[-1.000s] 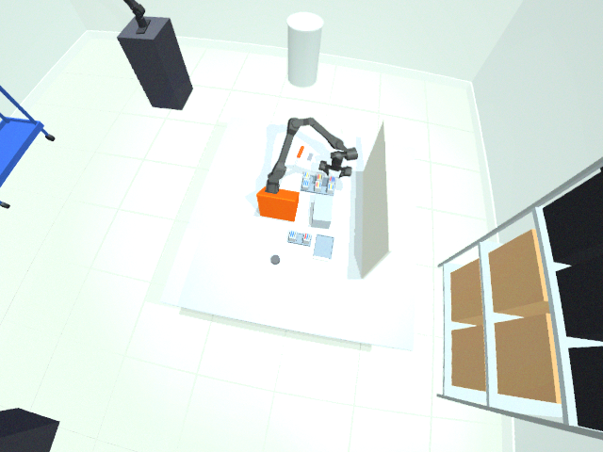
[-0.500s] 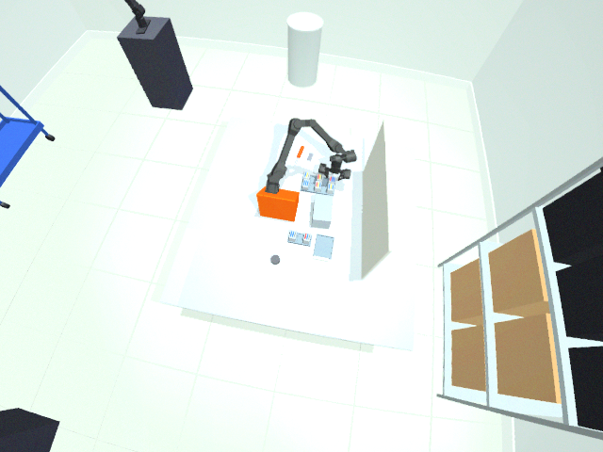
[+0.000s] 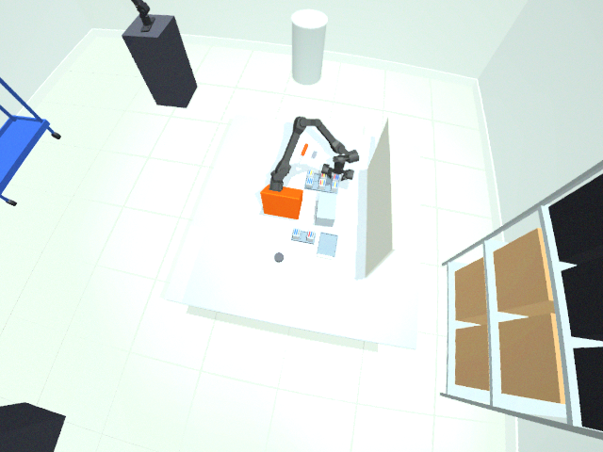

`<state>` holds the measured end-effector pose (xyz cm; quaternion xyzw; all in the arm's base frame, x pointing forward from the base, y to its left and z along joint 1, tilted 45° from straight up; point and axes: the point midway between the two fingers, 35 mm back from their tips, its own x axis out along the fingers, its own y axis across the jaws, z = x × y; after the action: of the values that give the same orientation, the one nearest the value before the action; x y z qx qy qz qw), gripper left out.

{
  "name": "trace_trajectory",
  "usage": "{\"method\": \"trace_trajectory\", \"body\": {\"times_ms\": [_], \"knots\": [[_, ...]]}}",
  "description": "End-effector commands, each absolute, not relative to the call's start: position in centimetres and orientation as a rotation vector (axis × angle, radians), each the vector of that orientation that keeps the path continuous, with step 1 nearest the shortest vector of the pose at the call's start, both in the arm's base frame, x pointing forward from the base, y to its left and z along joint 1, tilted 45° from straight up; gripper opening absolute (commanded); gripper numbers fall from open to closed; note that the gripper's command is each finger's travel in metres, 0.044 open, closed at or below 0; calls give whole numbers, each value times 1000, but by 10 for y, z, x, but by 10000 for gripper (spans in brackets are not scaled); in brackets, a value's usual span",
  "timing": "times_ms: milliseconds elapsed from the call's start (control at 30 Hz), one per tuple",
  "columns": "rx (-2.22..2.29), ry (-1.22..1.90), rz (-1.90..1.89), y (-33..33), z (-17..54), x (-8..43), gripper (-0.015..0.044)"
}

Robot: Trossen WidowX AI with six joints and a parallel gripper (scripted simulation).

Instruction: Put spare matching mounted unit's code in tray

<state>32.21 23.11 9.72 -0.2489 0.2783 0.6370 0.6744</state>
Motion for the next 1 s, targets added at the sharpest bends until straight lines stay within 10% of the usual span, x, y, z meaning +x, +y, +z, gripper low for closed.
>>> {"method": "trace_trajectory", "body": {"times_ms": [0,200,400,967], "knots": [[-554,635,1430,235,91,321,300],[-554,635,1430,235,91,321,300],[-558,629,1434,235,92,321,142],[-558,629,1434,235,92,321,0]]}}
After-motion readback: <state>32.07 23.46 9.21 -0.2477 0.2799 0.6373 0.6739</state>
